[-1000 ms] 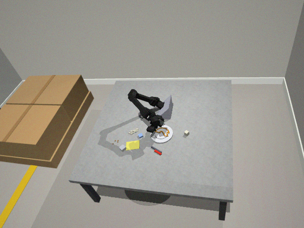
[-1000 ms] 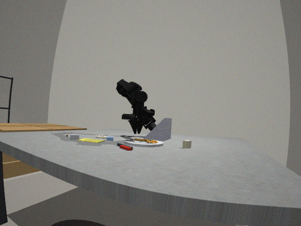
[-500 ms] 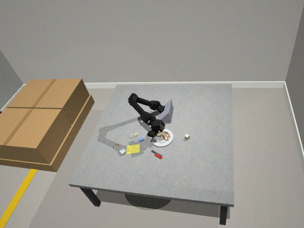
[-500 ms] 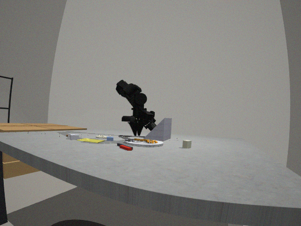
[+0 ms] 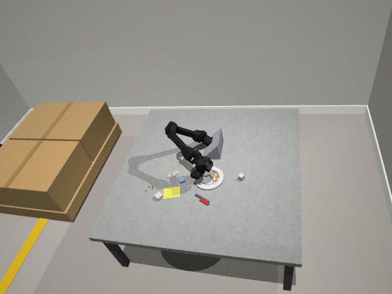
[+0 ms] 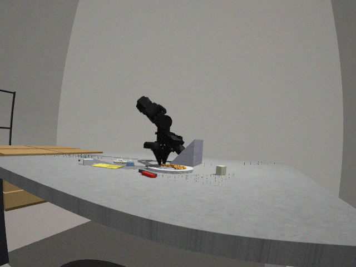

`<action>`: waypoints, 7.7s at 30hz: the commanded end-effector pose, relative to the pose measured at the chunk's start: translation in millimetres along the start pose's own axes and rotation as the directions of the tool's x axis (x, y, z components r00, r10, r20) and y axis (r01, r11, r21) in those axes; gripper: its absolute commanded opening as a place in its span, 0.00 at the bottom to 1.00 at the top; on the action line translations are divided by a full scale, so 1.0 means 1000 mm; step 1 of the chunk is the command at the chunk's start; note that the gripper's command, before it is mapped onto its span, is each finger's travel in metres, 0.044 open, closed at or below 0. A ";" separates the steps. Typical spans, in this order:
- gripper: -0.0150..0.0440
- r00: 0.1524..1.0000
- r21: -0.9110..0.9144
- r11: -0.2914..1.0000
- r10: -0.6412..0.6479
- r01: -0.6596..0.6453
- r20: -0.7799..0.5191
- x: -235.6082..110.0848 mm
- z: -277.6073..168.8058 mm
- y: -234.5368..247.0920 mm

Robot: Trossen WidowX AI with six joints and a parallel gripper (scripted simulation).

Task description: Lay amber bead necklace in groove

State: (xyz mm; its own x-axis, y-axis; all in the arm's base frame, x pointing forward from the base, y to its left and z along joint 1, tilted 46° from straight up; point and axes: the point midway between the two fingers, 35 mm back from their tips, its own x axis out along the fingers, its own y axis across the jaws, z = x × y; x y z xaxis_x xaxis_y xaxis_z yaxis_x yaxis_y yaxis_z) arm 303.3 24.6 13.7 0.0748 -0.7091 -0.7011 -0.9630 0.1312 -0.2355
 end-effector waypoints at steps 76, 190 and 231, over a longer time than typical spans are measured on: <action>0.25 1.000 -0.005 1.000 -0.001 0.001 -0.007 0.003 -0.016 -0.012; 0.25 1.000 -0.005 1.000 -0.001 0.001 -0.007 0.003 -0.016 -0.012; 0.83 1.000 -0.004 1.000 -0.009 0.009 -0.002 -0.001 -0.015 -0.013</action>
State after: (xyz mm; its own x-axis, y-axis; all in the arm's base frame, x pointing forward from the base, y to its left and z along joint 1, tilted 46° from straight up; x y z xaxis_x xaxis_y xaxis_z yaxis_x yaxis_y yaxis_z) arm 311.6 13.8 27.2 0.0839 -0.7115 -0.6977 -0.9635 0.1208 -0.2390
